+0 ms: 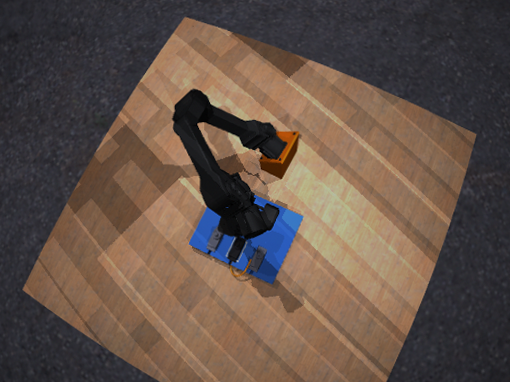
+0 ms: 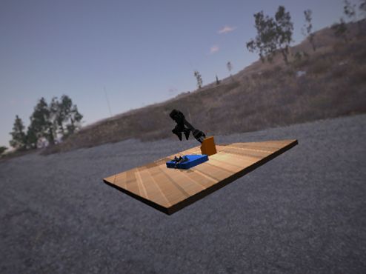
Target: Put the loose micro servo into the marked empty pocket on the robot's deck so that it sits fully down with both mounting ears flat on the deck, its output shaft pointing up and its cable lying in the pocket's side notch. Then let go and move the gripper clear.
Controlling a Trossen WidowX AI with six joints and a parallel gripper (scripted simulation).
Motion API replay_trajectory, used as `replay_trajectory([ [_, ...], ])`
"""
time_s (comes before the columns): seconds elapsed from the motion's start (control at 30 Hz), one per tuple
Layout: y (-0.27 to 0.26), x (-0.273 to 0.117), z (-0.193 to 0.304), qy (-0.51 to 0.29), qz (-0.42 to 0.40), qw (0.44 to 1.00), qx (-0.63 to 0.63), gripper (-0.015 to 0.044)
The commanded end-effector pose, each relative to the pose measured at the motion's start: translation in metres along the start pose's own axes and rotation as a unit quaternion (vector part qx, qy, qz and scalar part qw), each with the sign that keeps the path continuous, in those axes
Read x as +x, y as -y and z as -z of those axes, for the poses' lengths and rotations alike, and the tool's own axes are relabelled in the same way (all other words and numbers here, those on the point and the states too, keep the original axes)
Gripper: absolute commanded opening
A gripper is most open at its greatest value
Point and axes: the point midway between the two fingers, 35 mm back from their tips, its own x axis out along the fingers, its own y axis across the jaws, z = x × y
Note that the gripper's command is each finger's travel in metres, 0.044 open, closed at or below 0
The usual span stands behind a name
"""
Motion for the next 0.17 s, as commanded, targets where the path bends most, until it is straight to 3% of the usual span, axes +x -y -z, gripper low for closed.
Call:
replay_trajectory([
  [0.0, -0.0001, 0.0000, 0.0010, -0.003, -0.001, 1.000, 0.001, 0.0440],
  [0.13, -0.0001, 0.0000, 0.0010, -0.003, -0.001, 1.000, 0.001, 0.0440],
])
